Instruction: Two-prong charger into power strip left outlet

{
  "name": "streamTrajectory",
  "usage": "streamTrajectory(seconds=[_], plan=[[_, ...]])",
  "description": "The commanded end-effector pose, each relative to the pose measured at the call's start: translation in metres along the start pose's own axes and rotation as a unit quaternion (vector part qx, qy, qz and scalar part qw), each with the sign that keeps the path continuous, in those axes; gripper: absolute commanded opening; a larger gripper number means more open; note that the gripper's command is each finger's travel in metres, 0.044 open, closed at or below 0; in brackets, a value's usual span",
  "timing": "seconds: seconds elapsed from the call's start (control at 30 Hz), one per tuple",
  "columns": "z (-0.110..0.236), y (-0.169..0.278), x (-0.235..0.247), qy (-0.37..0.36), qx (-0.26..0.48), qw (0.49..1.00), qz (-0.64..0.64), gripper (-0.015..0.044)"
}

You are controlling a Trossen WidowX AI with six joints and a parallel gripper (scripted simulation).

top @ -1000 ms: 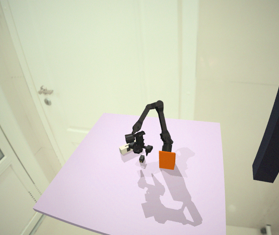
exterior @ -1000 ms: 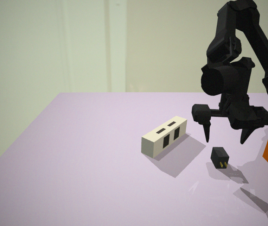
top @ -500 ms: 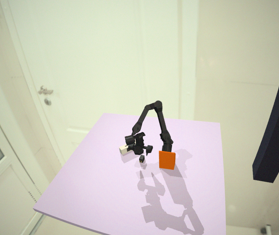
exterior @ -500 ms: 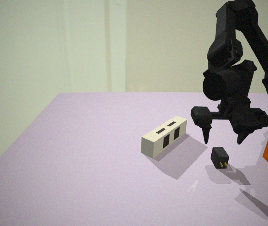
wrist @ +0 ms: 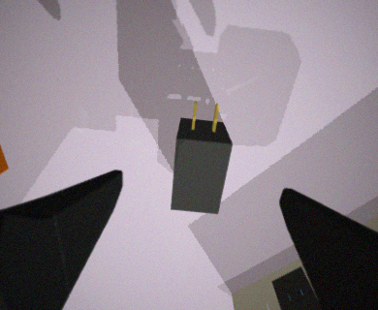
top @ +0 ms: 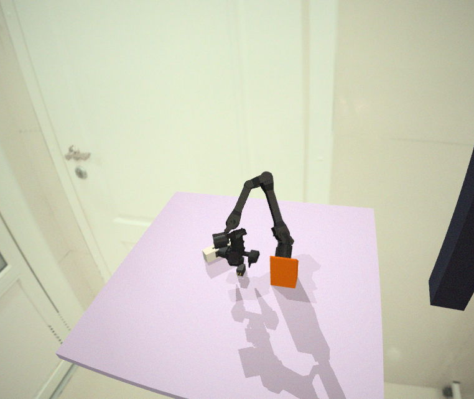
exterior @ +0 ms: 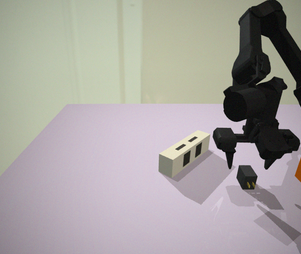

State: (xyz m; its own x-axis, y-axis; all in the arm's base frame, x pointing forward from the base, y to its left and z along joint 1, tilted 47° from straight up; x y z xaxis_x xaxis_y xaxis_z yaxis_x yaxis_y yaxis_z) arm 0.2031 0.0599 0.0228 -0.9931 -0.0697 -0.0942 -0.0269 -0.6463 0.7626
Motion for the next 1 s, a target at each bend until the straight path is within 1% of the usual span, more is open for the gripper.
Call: streamTrajectory(seconds=[0.0,0.73,0.97], plan=[[-0.007,0.000,0.001,0.000,0.003,1.000,0.005,0.0440],[-0.040,-0.001,0.003,0.000,0.006,1.000,0.005,0.0440],[-0.037,-0.001,0.001,0.000,0.002,1.000,0.000,0.0256]])
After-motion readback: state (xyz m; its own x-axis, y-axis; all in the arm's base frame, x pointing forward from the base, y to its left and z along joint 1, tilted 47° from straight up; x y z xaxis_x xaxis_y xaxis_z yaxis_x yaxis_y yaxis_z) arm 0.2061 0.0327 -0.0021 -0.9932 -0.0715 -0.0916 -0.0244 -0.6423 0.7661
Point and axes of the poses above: the point midway between the two fingers, 35 mm back from their tips, its own z axis back along the fingers, its own x axis across the jaws, y = z × x, the point moved 9 cm from there along z, back along the fingers, and after that the axes turned 3 degrees about -z, right-handed, at the moved point
